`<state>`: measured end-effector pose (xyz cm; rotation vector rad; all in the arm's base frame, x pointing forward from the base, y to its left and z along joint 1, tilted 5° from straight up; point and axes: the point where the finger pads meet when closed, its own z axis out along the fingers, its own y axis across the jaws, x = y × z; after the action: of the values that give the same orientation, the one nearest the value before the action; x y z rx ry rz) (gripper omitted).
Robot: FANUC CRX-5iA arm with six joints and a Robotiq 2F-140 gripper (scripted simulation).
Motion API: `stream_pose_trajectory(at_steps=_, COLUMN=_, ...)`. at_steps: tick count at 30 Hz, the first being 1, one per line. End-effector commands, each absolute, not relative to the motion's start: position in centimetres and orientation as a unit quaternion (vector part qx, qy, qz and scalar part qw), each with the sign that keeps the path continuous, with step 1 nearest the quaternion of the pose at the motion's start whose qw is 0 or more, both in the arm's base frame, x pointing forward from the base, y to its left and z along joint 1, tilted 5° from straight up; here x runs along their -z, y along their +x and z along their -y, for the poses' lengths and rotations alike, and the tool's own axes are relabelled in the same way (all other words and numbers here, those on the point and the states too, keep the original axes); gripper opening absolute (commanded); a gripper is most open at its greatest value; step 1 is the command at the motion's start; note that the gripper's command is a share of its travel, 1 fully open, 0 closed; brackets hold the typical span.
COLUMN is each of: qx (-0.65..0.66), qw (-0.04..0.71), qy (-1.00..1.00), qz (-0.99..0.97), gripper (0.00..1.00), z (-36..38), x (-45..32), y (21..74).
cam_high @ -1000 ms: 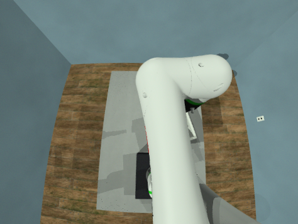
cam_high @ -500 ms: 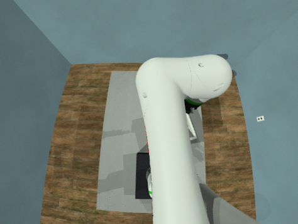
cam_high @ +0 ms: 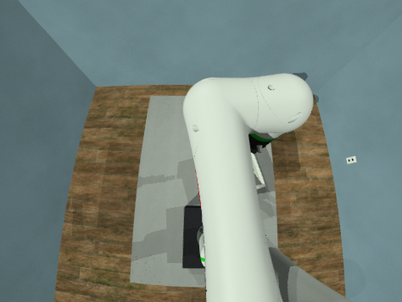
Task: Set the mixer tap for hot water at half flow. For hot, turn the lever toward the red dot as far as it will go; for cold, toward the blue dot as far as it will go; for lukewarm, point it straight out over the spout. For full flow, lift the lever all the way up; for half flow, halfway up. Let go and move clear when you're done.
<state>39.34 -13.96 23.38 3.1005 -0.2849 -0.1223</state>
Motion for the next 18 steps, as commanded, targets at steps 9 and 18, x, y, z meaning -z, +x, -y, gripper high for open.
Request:
stream_pose_trajectory(at_steps=9, qx=0.039, qw=0.013, qy=0.995, qz=0.091, gripper=0.43, z=13.96, x=-23.38, y=39.35)
stream_pose_trajectory(at_steps=18, qx=0.039, qw=0.013, qy=0.995, qz=0.091, gripper=0.43, z=13.96, x=-23.16, y=39.34)
